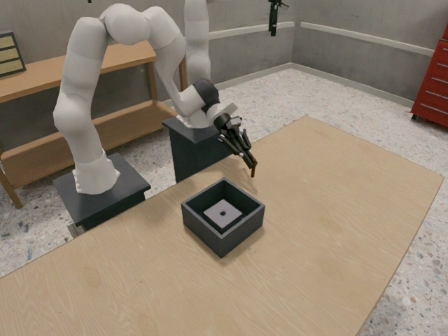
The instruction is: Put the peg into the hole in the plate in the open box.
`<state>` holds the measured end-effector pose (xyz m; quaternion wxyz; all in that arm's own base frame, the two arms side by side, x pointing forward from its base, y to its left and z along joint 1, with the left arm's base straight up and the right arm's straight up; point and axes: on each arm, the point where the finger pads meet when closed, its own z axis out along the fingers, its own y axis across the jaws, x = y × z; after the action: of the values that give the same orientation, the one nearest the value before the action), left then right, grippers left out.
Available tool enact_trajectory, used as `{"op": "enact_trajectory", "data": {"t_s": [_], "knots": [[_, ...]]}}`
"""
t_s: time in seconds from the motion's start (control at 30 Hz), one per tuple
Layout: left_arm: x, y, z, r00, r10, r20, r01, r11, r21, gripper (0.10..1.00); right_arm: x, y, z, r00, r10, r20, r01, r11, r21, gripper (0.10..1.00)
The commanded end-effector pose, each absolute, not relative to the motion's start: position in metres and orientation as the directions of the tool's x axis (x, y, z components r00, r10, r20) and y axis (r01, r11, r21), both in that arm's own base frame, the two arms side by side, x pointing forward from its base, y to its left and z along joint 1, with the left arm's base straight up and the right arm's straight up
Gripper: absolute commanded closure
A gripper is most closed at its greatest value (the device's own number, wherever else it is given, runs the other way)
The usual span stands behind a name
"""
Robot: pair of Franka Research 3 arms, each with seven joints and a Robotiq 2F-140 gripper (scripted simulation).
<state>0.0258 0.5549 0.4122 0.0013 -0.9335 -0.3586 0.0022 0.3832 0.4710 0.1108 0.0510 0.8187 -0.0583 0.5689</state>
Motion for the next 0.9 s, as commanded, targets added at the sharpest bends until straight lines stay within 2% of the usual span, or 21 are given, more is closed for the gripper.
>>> {"op": "enact_trajectory", "data": {"t_s": [0.0,0.87], "knots": [[0.026,0.5539,0.413,0.739,0.673,0.0,0.673,-0.739,0.0,0.098,0.3842,0.4712,0.112,0.338,-0.055,0.94,-0.16,-0.987,0.0,0.999],[0.026,0.5539,0.413,0.739,0.673,0.0,0.673,-0.739,0.0,0.098,0.3842,0.4712,0.1098,0.338,-0.055,0.94,-0.16,-0.987,0.0,0.999]]}}
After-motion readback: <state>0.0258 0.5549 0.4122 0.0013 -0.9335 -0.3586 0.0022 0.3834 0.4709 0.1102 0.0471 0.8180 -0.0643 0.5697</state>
